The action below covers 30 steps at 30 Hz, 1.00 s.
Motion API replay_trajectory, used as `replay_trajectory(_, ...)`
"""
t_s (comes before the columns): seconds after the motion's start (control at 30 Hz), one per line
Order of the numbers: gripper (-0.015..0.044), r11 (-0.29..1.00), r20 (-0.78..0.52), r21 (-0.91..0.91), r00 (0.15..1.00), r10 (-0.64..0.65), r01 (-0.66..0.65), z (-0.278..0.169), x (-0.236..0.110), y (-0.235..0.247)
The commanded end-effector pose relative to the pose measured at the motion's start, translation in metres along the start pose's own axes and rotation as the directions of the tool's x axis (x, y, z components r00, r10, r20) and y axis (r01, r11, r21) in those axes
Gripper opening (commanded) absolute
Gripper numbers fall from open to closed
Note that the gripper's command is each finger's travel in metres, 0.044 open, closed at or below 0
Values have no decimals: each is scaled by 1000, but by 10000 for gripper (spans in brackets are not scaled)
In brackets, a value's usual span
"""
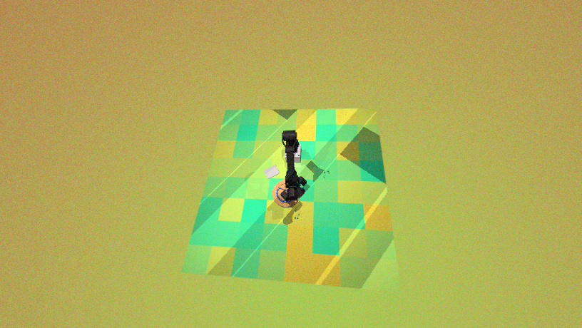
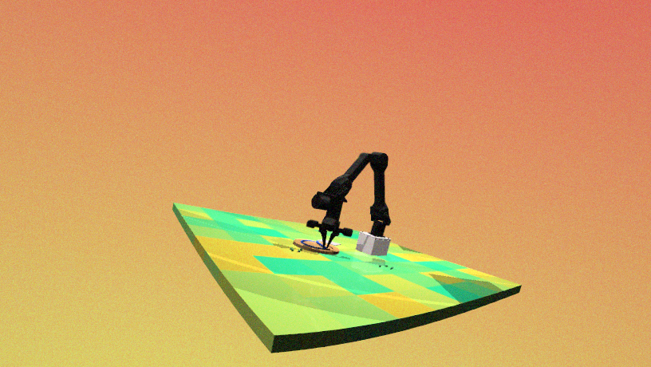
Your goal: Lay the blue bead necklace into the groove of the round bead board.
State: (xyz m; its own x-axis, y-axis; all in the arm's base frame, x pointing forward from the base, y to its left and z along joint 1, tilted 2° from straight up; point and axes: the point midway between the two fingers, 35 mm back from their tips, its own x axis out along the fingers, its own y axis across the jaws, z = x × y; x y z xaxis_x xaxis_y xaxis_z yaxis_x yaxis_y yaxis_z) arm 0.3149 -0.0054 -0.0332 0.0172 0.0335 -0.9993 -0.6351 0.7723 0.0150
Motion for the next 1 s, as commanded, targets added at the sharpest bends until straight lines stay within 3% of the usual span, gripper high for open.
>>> replay_trajectory(0.0, 0, 1000, 1, -1, 1000, 0, 0, 0, -2, 0)
replay_trajectory(0.83, 0, 1000, 2, -4, 1000, 2, -2, 3, 2, 4)
replay_trajectory(0.97, 105, 1000, 3, -8, 1000, -2, 2, 3, -2, 3)
